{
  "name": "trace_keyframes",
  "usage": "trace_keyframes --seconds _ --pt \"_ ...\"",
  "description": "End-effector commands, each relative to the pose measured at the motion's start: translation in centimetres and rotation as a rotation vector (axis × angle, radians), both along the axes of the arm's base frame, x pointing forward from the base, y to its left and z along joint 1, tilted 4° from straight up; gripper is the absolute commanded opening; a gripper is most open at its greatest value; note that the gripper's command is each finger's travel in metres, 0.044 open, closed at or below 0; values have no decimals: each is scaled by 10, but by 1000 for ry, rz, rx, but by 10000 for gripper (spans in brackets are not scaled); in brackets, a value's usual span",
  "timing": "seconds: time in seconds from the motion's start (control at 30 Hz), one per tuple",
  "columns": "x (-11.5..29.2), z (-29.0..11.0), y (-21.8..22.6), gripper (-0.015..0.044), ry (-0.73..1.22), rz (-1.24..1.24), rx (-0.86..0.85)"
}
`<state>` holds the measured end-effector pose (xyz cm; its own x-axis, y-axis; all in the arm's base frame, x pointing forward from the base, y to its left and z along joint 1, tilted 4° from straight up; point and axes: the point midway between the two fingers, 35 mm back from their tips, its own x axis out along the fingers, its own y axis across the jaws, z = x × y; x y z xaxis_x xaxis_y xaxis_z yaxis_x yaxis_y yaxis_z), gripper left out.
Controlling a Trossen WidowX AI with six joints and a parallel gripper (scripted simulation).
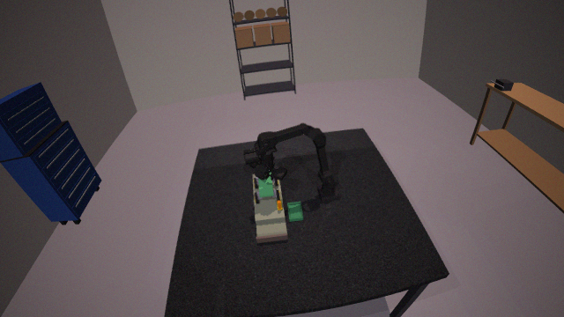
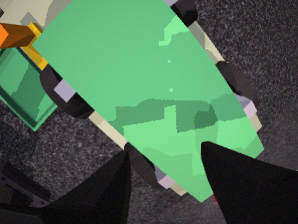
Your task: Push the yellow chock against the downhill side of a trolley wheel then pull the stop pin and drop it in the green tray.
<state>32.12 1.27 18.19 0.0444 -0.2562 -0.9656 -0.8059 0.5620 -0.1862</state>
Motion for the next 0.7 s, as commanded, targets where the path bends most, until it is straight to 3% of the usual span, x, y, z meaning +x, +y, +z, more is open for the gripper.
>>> trace_keyframes --seconds 0.0,0.43,0.67 --pt "3 6 -20 190 42 133 -31" --pt "1 21 -86 190 226 564 -103" --pt "1 22 -89 190 236 585 -106"
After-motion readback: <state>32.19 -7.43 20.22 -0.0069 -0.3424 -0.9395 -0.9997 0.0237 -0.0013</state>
